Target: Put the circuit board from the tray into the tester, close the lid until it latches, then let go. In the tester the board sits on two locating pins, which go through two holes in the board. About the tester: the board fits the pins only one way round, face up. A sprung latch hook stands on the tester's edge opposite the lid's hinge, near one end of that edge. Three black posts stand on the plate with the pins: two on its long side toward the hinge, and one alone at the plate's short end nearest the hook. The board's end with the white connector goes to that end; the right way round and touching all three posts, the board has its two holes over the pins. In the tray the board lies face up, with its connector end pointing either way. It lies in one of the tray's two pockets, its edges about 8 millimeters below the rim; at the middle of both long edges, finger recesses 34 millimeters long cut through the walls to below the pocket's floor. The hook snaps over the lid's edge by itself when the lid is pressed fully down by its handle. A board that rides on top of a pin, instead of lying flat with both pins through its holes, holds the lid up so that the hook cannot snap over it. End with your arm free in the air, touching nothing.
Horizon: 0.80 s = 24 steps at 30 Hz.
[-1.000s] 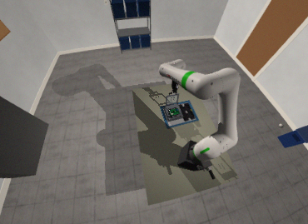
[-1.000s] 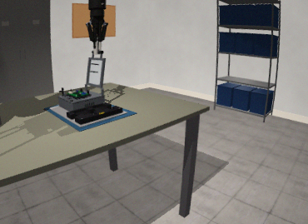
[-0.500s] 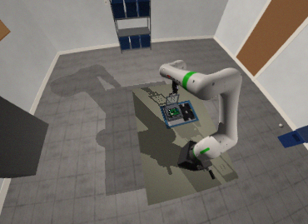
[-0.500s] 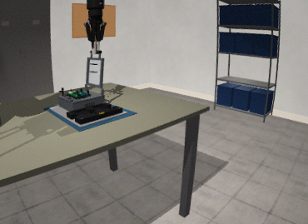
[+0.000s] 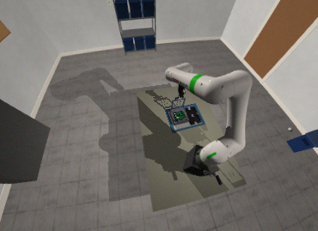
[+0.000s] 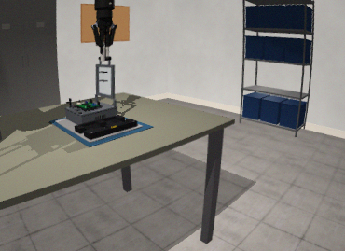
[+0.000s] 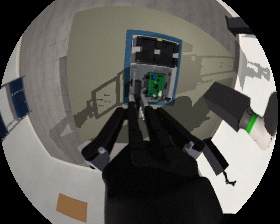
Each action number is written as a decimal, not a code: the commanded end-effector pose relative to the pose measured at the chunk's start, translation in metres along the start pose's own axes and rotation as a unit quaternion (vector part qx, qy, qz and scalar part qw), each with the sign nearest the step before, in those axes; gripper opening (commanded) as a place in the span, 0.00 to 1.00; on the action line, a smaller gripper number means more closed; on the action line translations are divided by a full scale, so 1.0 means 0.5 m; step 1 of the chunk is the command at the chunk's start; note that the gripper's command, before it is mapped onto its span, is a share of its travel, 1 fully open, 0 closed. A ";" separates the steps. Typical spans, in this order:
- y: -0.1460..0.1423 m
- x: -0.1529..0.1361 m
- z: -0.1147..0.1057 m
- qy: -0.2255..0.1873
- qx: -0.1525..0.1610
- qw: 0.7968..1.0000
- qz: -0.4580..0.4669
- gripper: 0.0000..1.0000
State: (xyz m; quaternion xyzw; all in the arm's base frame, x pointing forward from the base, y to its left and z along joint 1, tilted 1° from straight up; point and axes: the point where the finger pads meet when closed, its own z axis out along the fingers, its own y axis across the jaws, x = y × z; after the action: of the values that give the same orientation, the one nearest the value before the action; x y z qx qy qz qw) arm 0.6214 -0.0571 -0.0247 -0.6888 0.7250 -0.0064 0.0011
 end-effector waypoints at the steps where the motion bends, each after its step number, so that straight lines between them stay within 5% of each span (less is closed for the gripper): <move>1: 0.008 0.000 0.000 0.000 0.000 1.000 0.000 0.00; 24: 0.067 0.000 0.003 0.000 0.000 1.000 0.000 0.00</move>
State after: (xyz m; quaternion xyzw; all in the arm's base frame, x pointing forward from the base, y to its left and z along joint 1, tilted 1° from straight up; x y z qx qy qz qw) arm 0.5919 -0.0556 -0.0262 -0.6888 0.7250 -0.0063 0.0010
